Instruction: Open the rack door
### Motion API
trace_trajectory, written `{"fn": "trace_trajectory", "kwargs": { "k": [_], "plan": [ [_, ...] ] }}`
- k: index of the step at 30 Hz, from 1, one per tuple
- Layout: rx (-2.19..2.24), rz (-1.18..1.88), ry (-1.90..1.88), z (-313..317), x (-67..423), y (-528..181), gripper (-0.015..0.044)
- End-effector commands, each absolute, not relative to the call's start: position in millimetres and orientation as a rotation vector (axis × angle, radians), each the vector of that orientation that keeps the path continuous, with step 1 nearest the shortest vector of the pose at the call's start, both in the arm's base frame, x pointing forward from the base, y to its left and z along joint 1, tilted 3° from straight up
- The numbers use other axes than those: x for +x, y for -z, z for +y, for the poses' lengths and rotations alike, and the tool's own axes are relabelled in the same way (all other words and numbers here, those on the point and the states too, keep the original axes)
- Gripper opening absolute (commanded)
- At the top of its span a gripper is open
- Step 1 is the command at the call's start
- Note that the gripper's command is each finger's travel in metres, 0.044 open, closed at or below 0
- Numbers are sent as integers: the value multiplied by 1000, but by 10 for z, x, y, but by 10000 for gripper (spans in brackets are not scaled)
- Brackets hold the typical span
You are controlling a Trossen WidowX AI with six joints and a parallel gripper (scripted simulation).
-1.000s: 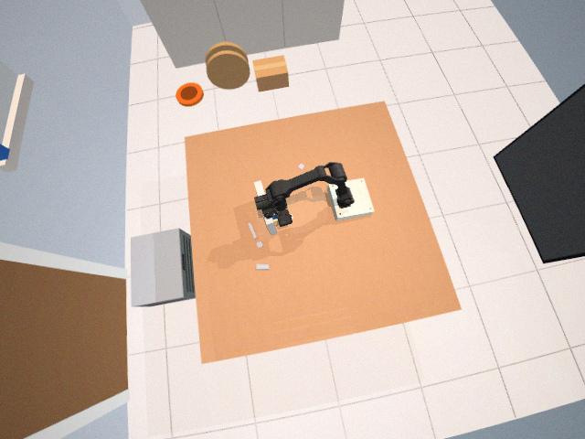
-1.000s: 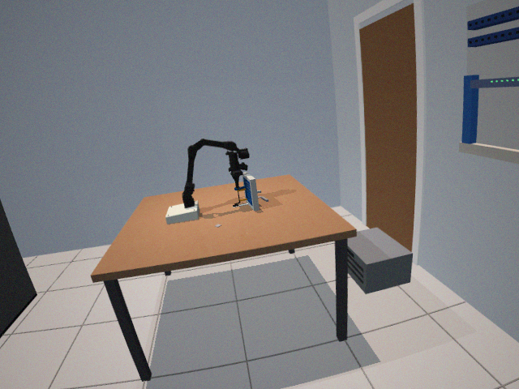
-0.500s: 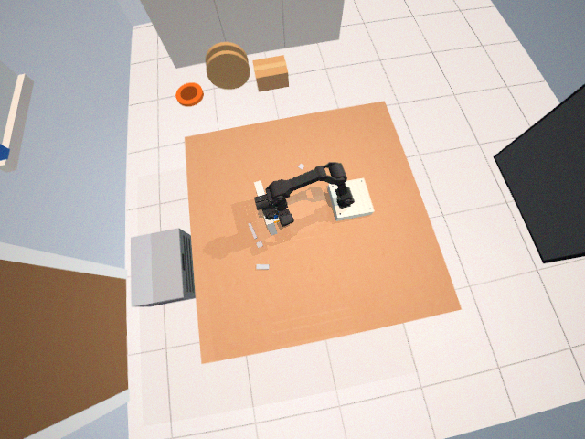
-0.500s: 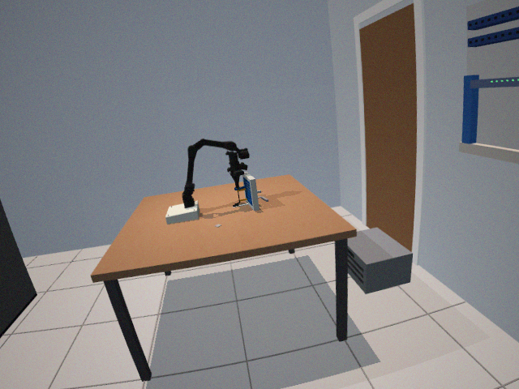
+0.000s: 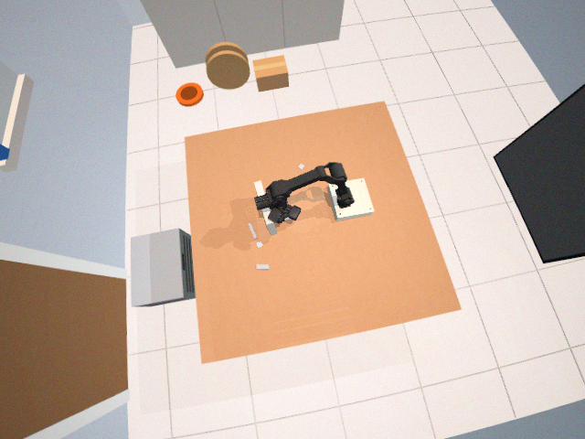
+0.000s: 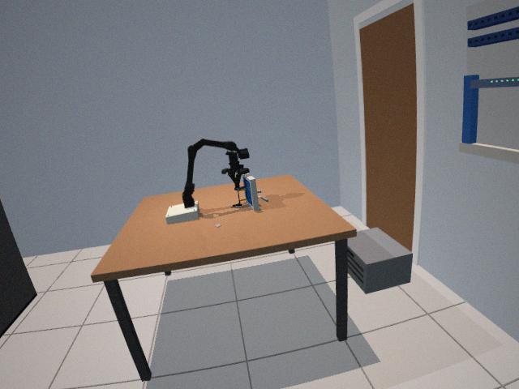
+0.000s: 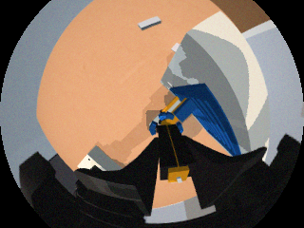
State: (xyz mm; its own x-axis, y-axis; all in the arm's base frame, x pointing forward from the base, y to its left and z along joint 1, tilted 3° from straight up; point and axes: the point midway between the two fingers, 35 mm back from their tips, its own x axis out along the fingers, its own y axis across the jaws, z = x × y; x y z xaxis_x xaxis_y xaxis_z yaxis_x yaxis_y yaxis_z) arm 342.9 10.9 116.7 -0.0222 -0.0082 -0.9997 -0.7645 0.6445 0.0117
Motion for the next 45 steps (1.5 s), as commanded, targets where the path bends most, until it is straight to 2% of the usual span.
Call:
{"fn": "trace_trajectory", "kwargs": {
  "k": [1,19,29,39,45],
  "plan": [
    [-841,1433,-845,98,3419,-1150,25],
    [-1481,1029,-1507,98,3419,-1149,25],
    [-1503,1009,-1530,98,3419,-1149,25],
    [-1503,1009,-1530,98,3419,-1149,287],
    [-1382,1112,-1405,98,3419,-1149,297]
  ]
}}
